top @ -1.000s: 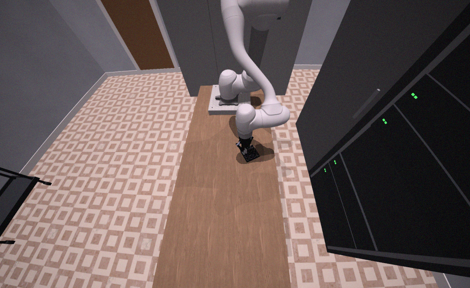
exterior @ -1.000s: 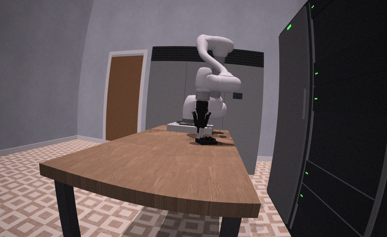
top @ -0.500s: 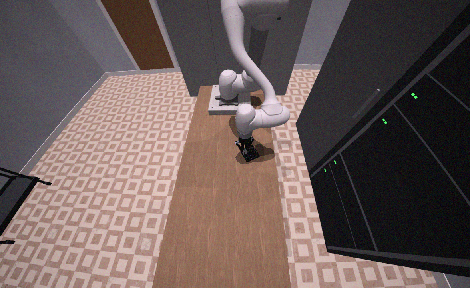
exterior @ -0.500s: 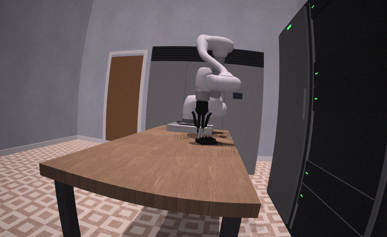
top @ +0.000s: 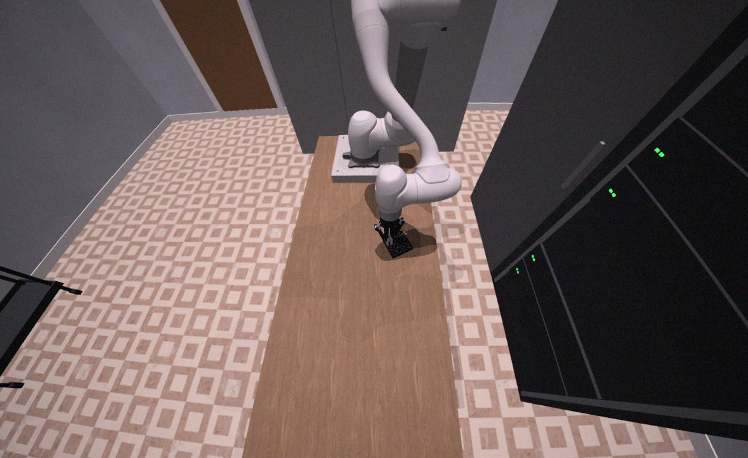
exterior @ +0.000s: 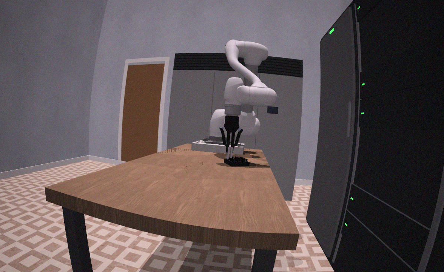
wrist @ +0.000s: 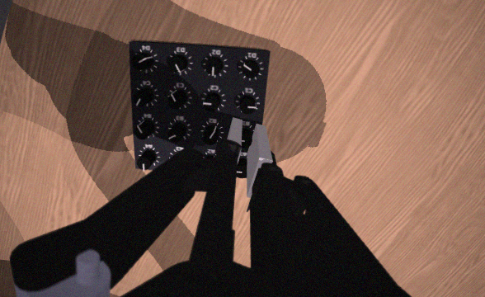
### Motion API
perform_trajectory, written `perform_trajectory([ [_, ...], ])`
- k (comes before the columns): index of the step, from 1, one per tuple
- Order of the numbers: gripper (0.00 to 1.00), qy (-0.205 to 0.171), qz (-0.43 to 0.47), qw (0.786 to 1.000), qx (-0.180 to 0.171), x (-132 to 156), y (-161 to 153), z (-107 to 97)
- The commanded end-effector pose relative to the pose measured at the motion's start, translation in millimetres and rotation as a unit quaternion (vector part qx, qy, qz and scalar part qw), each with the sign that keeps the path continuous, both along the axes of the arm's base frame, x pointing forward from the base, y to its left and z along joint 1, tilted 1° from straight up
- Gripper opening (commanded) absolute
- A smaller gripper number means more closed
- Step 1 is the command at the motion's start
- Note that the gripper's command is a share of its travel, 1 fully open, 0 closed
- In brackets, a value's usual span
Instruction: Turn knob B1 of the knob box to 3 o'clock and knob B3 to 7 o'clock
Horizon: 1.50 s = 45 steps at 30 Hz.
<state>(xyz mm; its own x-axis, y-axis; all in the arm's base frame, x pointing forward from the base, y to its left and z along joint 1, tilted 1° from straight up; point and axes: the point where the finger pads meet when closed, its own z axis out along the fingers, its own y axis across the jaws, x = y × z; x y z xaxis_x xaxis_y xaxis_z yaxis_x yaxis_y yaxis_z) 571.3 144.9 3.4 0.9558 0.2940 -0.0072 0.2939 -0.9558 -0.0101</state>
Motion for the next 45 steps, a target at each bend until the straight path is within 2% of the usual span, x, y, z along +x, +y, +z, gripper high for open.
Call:
perform_trajectory([
  [1,0.12,0.000,0.000,1.000,0.000,0.0,0.0,0.1],
  [26,0.12,0.000,0.000,1.000,0.000,0.0,0.0,2.5],
  [39,0.12,0.000,0.000,1.000,0.000,0.3,-0.2,34.0],
  [45,0.12,0.000,0.000,1.000,0.000,0.4,-0.3,37.9],
])
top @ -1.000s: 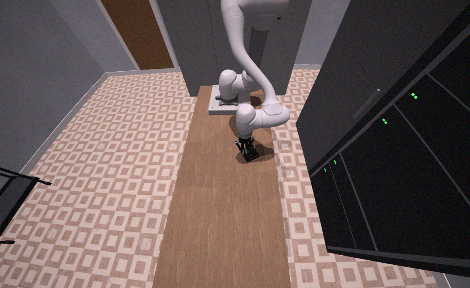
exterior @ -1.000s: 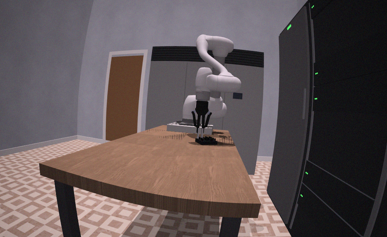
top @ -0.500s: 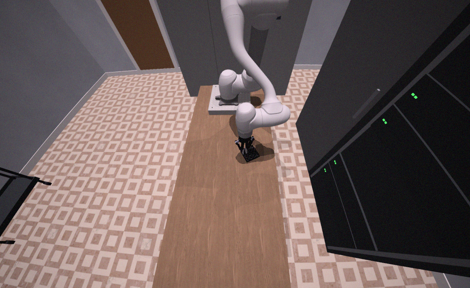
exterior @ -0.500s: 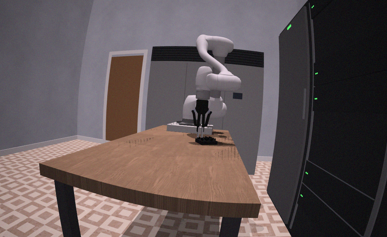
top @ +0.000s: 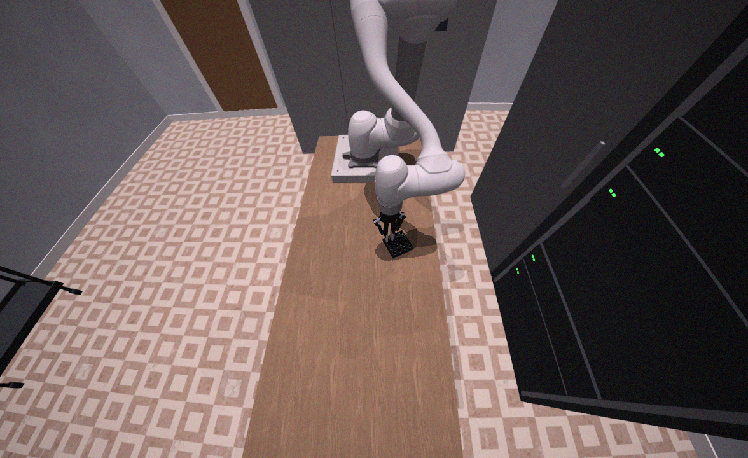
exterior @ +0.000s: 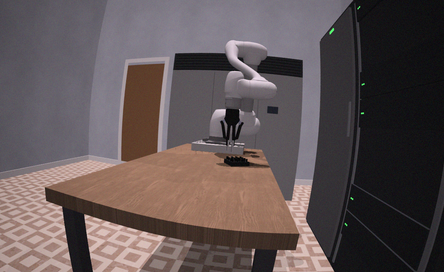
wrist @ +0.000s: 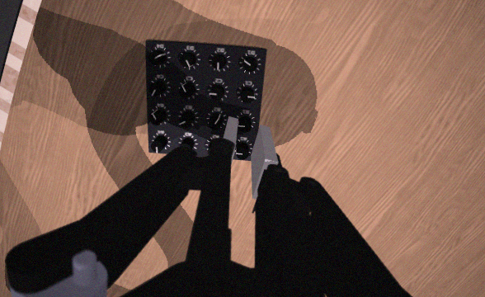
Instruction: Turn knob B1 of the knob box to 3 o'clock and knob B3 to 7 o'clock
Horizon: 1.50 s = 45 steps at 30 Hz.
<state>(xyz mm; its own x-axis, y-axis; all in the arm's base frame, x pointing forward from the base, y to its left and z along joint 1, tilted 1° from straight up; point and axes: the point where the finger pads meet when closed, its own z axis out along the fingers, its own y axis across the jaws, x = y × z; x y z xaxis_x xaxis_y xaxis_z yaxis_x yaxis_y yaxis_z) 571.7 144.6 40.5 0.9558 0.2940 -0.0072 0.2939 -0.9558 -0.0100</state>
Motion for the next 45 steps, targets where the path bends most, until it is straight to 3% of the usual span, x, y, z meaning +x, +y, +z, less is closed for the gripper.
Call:
perform_trajectory([
  [1,0.12,0.000,0.000,1.000,0.000,0.0,0.0,1.0],
  [16,0.12,0.000,0.008,1.000,0.000,-0.2,0.5,1.2],
  [23,0.12,-0.001,0.148,0.989,0.001,-3.9,8.6,4.6],
  [30,0.12,-0.002,0.287,0.958,0.003,-7.9,16.8,8.1],
  [32,0.12,-0.002,0.287,0.958,0.003,-7.9,16.8,8.1],
  [33,0.12,-0.003,0.337,0.941,0.003,-9.4,19.8,9.3],
  [38,0.12,-0.003,0.419,0.908,0.004,-11.9,24.8,11.4],
  [45,0.12,-0.004,0.542,0.840,0.005,-16.0,32.7,14.9],
])
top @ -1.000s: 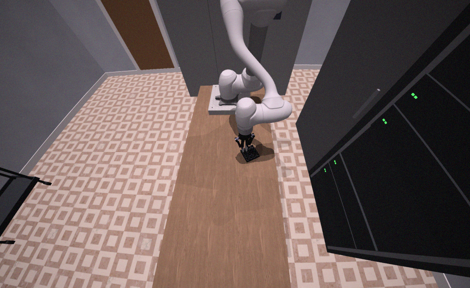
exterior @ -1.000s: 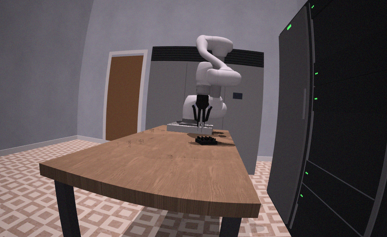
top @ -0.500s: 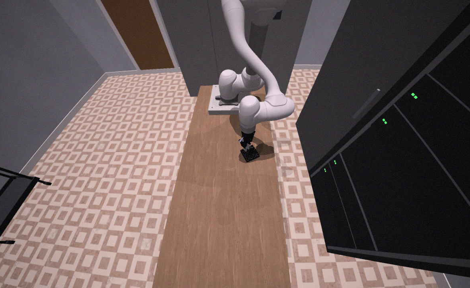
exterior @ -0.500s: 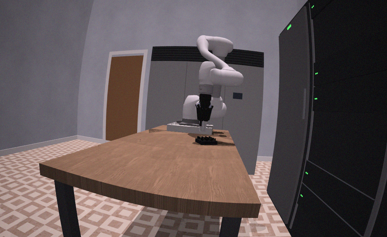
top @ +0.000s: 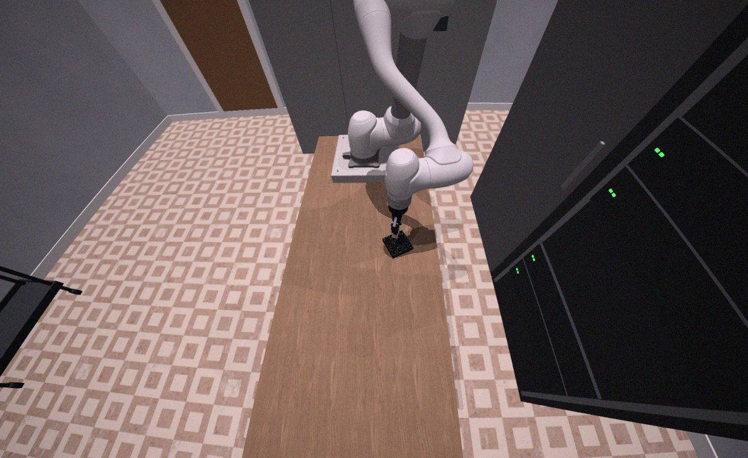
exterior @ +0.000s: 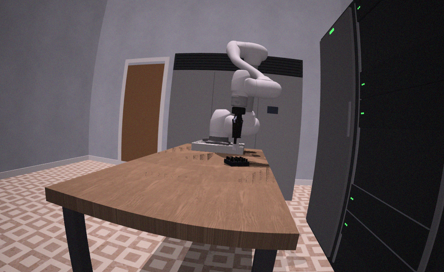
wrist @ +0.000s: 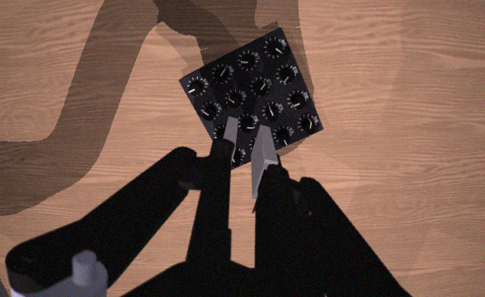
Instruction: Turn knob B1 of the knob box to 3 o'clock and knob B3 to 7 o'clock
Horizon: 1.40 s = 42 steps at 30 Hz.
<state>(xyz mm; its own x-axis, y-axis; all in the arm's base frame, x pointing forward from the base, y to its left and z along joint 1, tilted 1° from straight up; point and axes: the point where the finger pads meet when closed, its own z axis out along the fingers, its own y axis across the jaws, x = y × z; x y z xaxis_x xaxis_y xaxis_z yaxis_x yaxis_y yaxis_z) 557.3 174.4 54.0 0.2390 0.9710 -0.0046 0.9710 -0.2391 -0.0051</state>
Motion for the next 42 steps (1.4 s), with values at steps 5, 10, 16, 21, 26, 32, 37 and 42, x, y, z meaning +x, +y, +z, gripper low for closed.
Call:
perform_trajectory([
  [5,0.12,0.001,0.144,0.990,0.006,-4.2,7.8,3.5],
  [10,0.12,0.001,0.236,0.972,0.007,-7.1,13.0,5.7],
  [16,0.12,0.001,0.321,0.947,0.007,-9.9,17.9,7.8],
  [21,0.12,0.001,0.323,0.946,0.007,-10.0,18.0,7.9],
  [26,0.12,0.001,0.323,0.946,0.007,-10.0,18.0,7.9],
  [32,0.12,0.001,0.323,0.946,0.007,-10.0,18.0,7.9],
  [37,0.12,0.001,0.323,0.946,0.007,-10.0,18.0,7.9],
  [42,0.12,0.001,0.323,0.946,0.007,-10.0,18.0,7.9],
])
